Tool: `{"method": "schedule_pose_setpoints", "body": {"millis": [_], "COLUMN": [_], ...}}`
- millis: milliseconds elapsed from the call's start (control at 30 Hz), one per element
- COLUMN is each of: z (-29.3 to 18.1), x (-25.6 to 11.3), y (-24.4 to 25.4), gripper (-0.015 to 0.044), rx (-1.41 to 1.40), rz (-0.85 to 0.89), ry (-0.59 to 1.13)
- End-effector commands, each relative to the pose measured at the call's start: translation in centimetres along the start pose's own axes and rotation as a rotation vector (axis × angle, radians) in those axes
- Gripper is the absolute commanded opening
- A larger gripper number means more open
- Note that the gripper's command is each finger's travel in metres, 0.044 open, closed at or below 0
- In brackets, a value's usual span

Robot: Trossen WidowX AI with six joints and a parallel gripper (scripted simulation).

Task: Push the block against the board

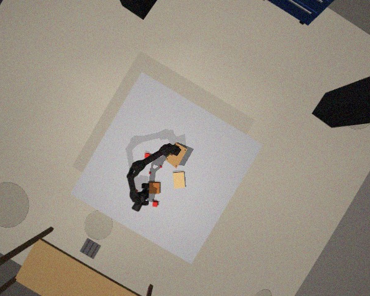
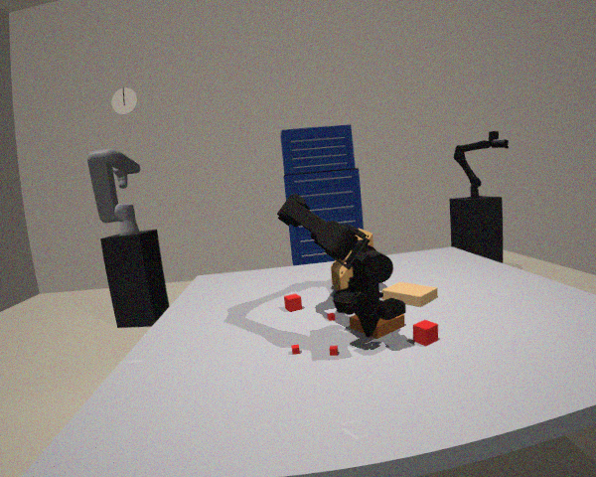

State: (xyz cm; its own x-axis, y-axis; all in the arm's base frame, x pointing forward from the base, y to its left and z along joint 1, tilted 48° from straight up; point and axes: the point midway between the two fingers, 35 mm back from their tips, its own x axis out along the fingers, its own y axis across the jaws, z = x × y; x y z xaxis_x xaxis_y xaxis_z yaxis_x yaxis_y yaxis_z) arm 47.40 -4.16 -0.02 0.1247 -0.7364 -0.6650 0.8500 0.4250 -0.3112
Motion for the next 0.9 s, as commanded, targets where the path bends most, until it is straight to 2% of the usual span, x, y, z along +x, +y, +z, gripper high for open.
{"method": "schedule_pose_setpoints", "body": {"millis": [0, 867], "z": [-0.6, -2.8], "x": [0.1, 0.1], "y": [-0.1, 0.0], "gripper": [0.0, 0.0], "rx": [-0.003, -0.004], "rz": [-0.005, -0.004], "ry": [0.001, 0.002]}}
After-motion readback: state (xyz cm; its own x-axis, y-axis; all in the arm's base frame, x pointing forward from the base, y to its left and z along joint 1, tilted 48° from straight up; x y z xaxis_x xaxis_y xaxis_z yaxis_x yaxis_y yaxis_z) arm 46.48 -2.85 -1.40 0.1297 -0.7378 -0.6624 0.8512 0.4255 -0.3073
